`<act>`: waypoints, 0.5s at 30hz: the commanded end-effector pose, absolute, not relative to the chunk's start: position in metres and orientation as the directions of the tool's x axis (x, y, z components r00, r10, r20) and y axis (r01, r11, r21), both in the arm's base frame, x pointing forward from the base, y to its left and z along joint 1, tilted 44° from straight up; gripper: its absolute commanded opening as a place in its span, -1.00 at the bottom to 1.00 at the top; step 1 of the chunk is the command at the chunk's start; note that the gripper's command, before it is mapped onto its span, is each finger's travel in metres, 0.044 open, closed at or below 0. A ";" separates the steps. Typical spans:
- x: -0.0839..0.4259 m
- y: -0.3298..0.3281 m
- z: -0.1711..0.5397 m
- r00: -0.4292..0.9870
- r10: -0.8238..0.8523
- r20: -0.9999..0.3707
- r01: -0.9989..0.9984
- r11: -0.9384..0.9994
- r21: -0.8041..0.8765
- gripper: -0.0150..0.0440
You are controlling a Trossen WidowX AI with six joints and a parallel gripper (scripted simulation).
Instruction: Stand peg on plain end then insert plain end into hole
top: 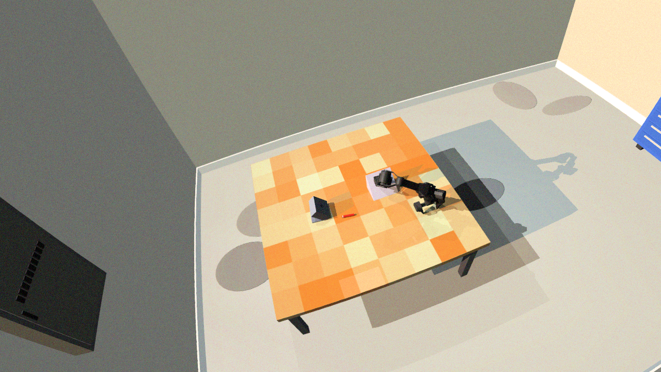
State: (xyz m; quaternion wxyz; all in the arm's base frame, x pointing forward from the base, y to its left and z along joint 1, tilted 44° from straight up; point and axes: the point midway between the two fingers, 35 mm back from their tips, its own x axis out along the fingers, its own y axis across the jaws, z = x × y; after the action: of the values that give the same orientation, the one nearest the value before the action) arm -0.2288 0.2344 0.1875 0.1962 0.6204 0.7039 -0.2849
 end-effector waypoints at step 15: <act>-0.215 0.256 0.214 -0.152 0.803 -0.577 0.923 -0.093 -0.373 1.00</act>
State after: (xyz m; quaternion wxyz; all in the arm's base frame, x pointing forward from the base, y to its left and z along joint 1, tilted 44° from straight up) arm -0.2187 0.2522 0.2067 0.1080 0.6414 0.6747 -0.3488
